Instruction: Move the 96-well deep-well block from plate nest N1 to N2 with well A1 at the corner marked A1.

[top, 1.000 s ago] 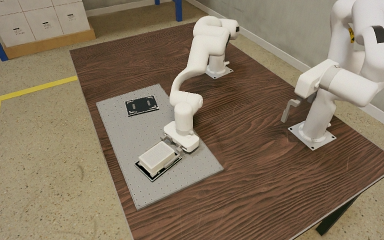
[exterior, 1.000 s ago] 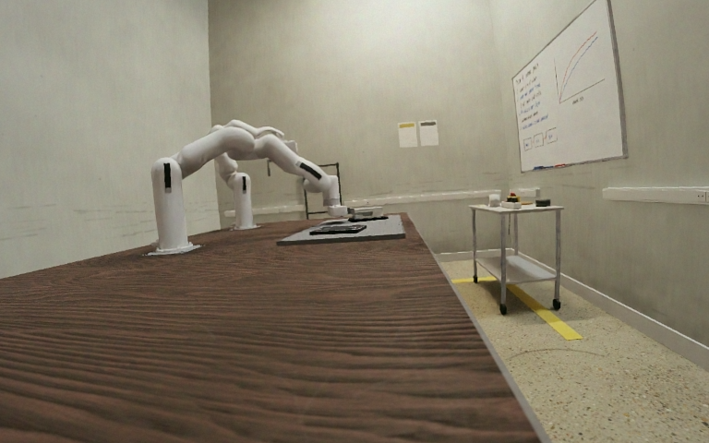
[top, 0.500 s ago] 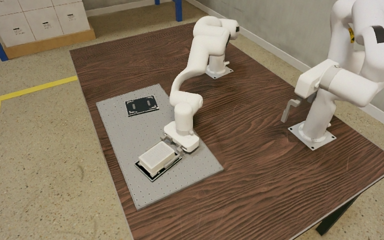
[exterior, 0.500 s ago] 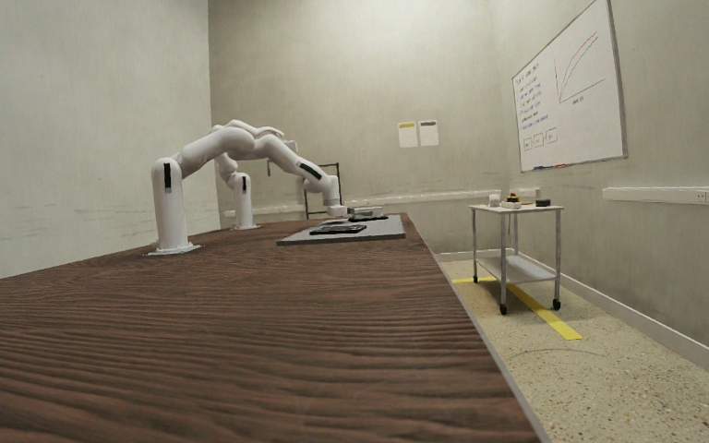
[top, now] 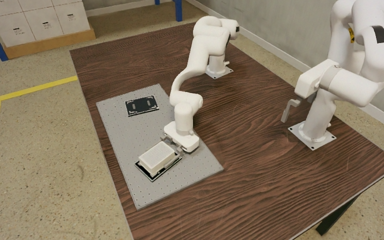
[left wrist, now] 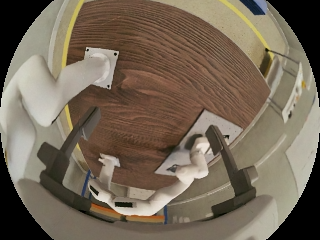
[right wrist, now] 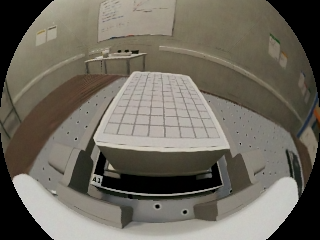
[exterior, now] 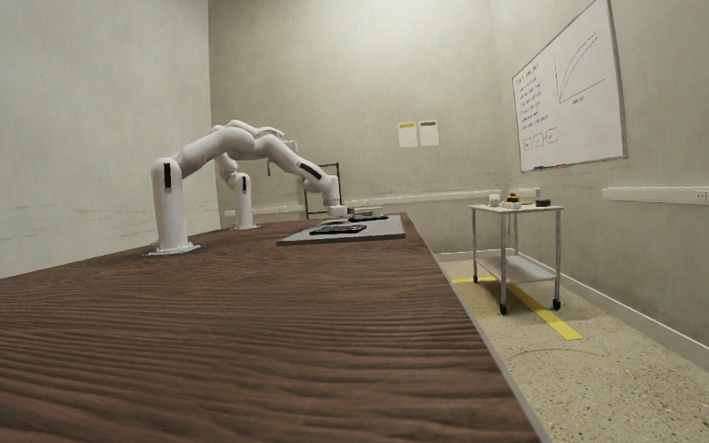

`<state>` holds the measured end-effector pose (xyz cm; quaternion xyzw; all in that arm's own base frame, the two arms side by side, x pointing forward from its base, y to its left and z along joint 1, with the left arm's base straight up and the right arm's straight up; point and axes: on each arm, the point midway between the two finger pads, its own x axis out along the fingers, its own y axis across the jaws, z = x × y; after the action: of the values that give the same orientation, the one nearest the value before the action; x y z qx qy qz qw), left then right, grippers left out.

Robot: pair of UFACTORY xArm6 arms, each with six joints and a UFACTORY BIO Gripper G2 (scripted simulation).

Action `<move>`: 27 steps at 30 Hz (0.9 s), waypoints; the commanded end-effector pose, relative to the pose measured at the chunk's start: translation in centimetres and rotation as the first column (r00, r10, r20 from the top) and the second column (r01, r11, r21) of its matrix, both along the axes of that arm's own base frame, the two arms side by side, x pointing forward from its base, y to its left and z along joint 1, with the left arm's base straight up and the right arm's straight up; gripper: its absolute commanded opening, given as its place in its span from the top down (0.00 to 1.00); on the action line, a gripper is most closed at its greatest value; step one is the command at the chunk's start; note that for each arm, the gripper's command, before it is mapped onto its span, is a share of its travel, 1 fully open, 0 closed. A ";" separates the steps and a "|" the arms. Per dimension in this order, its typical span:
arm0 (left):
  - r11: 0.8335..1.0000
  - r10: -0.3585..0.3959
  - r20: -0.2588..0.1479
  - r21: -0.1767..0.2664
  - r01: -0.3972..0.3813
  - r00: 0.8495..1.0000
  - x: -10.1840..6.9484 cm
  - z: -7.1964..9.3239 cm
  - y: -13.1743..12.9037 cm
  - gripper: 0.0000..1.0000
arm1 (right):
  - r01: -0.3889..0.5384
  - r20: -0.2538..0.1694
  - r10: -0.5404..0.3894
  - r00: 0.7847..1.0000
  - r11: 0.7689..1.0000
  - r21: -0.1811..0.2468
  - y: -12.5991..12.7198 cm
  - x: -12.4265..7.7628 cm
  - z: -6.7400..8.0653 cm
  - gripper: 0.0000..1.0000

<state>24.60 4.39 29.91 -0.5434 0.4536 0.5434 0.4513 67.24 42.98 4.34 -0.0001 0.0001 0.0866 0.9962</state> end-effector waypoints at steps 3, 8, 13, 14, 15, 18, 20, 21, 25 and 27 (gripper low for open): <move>1.000 0.000 0.002 0.002 0.000 1.000 0.0 0.1 0.0 0.00 | 0.000 0.005 0.000 1.000 1.000 0.004 0.1 0.1 0.9 0.63; 1.000 0.000 0.002 0.002 0.000 1.000 0.0 0.1 0.0 0.00 | 0.000 0.005 0.000 1.000 1.000 0.004 0.1 0.1 2.2 0.63; 1.000 0.000 0.002 0.002 0.000 1.000 0.0 0.1 0.0 0.00 | 0.000 0.005 0.000 1.000 1.000 0.004 0.1 0.1 3.6 0.63; 1.000 0.000 0.002 0.002 0.000 1.000 0.0 0.1 0.0 0.00 | 0.000 0.005 0.000 1.000 1.000 0.004 0.1 0.1 3.8 0.63; 1.000 0.000 0.002 0.002 0.000 1.000 0.0 0.1 0.0 0.00 | 0.000 0.005 0.000 1.000 1.000 0.004 0.1 0.1 4.1 0.63; 1.000 0.000 0.002 0.002 0.000 1.000 0.0 0.1 0.0 0.00 | 0.000 0.005 0.000 1.000 1.000 0.004 0.1 0.1 4.9 0.63; 1.000 0.000 0.002 0.002 0.000 1.000 0.0 0.1 0.0 0.00 | 0.000 0.005 0.000 1.000 1.000 0.004 0.1 0.1 4.9 0.63; 1.000 0.000 0.002 0.002 0.000 1.000 0.0 0.1 0.0 0.00 | 0.000 0.005 0.000 1.000 1.000 0.004 0.1 0.1 5.2 0.63; 1.000 0.000 0.002 0.002 0.000 1.000 0.0 0.1 0.0 0.00 | 0.000 0.005 0.000 1.000 1.000 0.004 0.1 0.1 6.2 0.63; 1.000 0.000 0.002 0.002 0.000 1.000 0.0 0.1 0.0 0.00 | 0.000 0.005 0.000 1.000 1.000 0.004 0.1 0.1 6.8 0.63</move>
<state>24.60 4.39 29.91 -0.5434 0.4536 0.5434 0.4513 67.24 42.98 9.72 -0.0004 0.0006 0.0866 0.9962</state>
